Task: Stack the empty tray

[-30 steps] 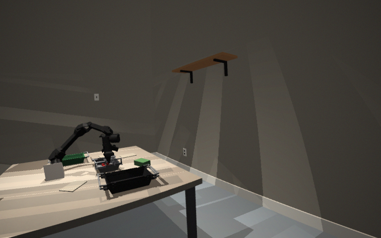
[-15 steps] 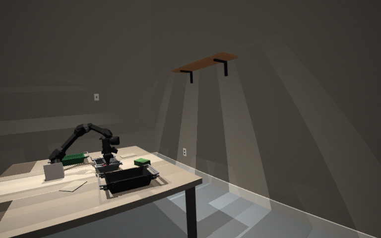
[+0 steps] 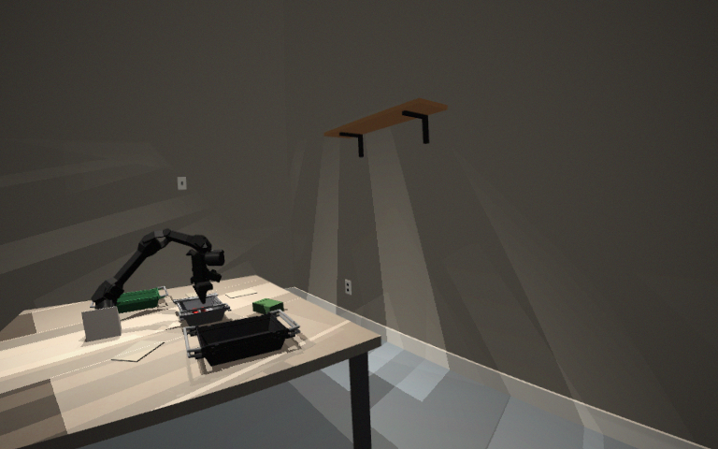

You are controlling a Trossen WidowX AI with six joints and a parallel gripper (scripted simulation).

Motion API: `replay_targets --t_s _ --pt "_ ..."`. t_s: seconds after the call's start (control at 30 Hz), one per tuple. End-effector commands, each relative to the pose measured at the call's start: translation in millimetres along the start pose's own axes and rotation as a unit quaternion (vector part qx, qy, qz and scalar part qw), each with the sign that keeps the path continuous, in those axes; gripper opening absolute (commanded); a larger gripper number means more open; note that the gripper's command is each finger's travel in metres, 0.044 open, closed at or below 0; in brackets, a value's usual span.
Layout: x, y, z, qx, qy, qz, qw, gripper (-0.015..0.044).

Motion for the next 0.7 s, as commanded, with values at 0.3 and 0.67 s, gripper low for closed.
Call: replay_targets --t_s 0.3,0.67 --pt "-0.4 0.6 -1.1 0.002 0.0 -0.002 1.0 0.0088" --pt "-0.4 0.6 -1.1 0.002 0.0 -0.002 1.0 0.0"
Point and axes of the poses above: the point midway between the two fingers, 35 mm back from their tips, its own x axis out along the fingers, its own z axis across the jaws, y = z × x, the point moved 8 cm from there along -x, back along the fingers, and after that the axes turned 3 degrees about x, right-handed, at the moved point
